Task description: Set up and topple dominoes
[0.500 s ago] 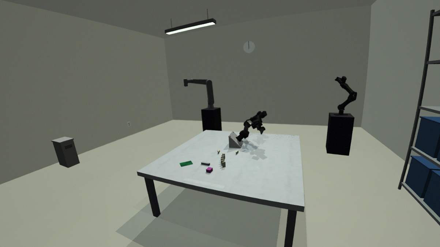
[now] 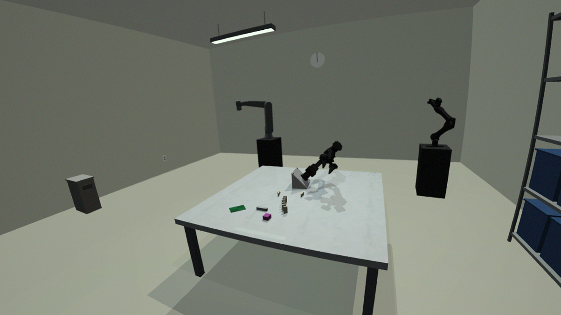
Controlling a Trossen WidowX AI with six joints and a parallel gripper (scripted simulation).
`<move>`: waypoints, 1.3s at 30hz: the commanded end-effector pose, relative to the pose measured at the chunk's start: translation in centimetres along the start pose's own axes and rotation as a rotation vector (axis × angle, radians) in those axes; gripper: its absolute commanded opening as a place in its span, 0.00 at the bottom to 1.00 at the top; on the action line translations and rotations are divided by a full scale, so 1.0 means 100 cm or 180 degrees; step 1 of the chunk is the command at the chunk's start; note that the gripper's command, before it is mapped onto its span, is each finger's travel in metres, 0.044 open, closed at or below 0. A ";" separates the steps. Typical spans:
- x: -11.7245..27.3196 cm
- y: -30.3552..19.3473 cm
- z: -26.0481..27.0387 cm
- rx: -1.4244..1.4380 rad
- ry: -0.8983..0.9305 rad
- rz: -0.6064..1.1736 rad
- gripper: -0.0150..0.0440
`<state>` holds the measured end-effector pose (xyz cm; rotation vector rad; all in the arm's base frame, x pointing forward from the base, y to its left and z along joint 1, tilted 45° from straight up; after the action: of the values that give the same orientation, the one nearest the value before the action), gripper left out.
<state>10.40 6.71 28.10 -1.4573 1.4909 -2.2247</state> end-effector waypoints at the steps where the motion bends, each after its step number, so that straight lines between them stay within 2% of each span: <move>1: -0.026 -0.005 0.034 -0.0166 -0.0027 -0.0360 1.00; 11: -0.088 0.028 0.128 -0.0653 -0.0279 -0.1158 1.00; 22: -0.141 0.136 0.207 -0.1297 -0.0876 -0.1699 1.00; 28: -0.162 0.213 0.224 -0.1671 -0.1278 -0.1811 1.00; 35: -0.188 0.295 0.221 -0.2065 -0.1753 -0.1693 1.00; 39: -0.185 0.299 0.211 -0.2104 -0.1800 -0.1672 1.00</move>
<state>24.86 -13.07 -4.30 -2.6446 1.8414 -1.3205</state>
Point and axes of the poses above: the point midway between the two fingers, 35 mm back from their tips, its own x axis back along the fingers, its own z axis across the jaws, y = z × x, the point moved 4 cm from there along x, back along the fingers, and after that the axes turned 8 degrees about -x, right-handed, at the moved point
